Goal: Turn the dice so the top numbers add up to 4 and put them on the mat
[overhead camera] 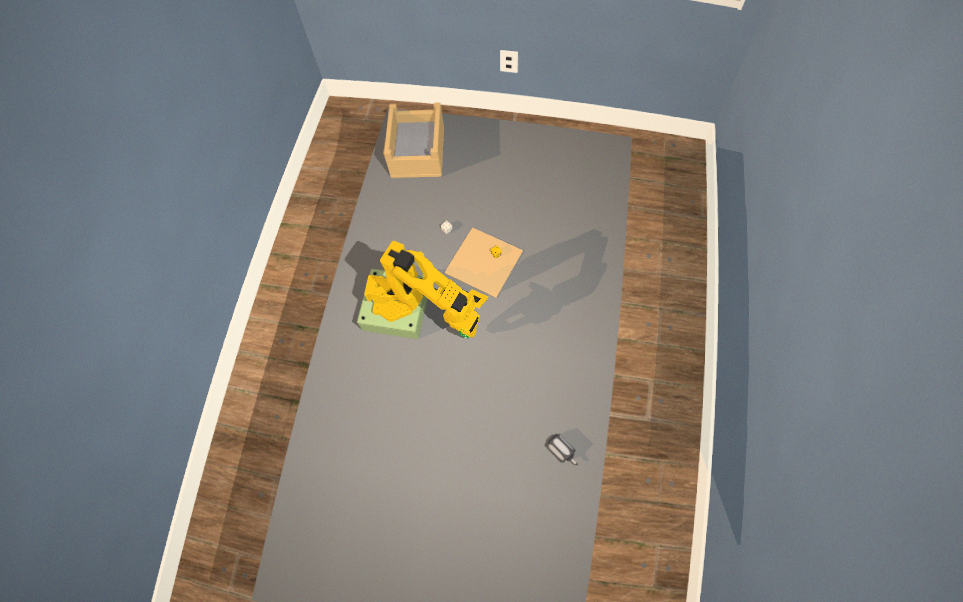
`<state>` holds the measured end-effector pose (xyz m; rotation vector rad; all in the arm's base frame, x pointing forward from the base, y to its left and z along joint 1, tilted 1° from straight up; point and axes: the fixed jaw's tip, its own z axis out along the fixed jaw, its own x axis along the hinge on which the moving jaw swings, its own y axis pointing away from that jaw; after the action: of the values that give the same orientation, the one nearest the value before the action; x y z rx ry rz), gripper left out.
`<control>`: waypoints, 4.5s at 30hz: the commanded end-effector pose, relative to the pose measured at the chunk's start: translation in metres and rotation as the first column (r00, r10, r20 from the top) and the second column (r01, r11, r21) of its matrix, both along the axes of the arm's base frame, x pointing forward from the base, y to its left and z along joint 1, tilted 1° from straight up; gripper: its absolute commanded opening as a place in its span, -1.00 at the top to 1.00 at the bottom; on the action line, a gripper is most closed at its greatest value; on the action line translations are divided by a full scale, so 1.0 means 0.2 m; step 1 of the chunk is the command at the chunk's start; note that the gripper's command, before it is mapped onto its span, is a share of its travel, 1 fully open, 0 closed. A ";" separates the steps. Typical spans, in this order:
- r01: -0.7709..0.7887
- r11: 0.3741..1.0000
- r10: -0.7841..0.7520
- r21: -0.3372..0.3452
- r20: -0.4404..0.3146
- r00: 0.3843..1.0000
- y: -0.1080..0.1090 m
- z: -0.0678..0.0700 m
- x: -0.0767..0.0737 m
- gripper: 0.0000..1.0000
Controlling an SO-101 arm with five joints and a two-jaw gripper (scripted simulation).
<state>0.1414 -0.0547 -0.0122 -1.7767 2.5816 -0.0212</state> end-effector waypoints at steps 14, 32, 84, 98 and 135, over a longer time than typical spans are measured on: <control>0.002 1.000 -0.002 0.007 -0.014 1.000 0.01 -0.04 -0.01 1.00; 0.002 1.000 -0.002 0.007 -0.014 1.000 0.01 -0.08 -0.01 1.00; 0.002 1.000 -0.002 0.007 -0.014 1.000 0.01 -0.17 -0.01 1.00; 0.002 1.000 -0.002 0.007 -0.014 1.000 0.01 -0.19 -0.02 1.00; 0.002 1.000 -0.002 0.007 -0.014 1.000 0.01 -0.20 -0.02 0.86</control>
<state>0.1419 -0.0549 -0.0496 -1.7760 2.5808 -0.0236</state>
